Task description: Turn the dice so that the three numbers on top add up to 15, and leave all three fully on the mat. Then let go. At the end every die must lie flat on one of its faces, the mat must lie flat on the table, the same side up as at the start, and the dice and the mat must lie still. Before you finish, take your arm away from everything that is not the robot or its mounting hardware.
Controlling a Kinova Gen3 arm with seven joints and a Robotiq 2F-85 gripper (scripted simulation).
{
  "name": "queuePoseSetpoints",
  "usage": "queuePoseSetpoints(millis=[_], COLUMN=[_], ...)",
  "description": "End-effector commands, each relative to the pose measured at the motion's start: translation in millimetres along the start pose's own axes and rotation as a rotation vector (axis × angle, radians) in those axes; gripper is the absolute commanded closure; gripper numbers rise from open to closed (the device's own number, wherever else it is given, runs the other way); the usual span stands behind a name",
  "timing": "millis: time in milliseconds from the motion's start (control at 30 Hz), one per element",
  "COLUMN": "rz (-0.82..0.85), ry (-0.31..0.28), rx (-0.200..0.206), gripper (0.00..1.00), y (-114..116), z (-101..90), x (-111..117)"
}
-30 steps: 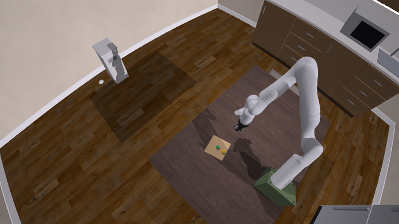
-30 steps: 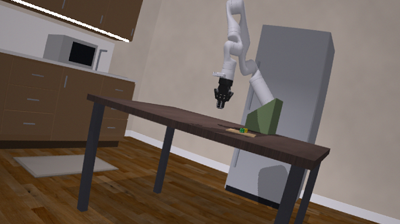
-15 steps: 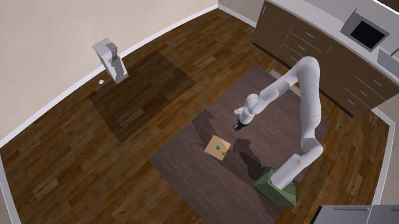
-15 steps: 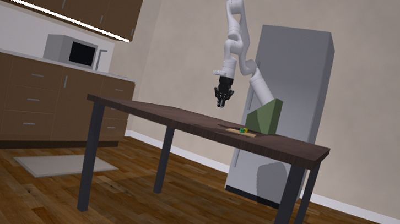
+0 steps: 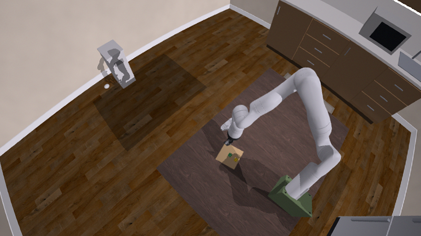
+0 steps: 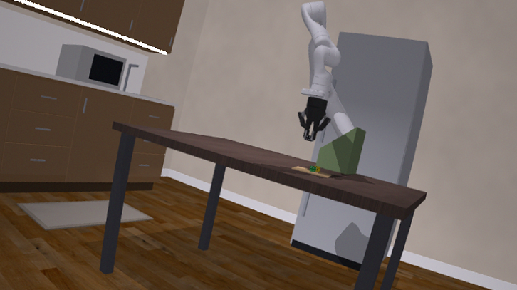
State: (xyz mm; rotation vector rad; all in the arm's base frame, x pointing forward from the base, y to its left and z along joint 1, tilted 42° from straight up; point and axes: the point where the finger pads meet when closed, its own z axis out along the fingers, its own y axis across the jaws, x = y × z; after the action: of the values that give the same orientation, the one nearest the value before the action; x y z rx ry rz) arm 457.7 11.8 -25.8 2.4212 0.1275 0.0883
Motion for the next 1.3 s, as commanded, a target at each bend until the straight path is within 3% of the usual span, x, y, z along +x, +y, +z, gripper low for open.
queuePoseSetpoints(millis=[0, 800, 1267], rz=[-0.046, -0.055, -0.055], ry=[-0.014, -0.015, -0.015], rx=[-0.012, -0.011, -0.011], gripper=[0.85, 0.85, 0.85], y=[-25.7, -30.1, -29.7], z=[11.0, 17.7, 76.2], x=[7.4, 8.0, 7.8])
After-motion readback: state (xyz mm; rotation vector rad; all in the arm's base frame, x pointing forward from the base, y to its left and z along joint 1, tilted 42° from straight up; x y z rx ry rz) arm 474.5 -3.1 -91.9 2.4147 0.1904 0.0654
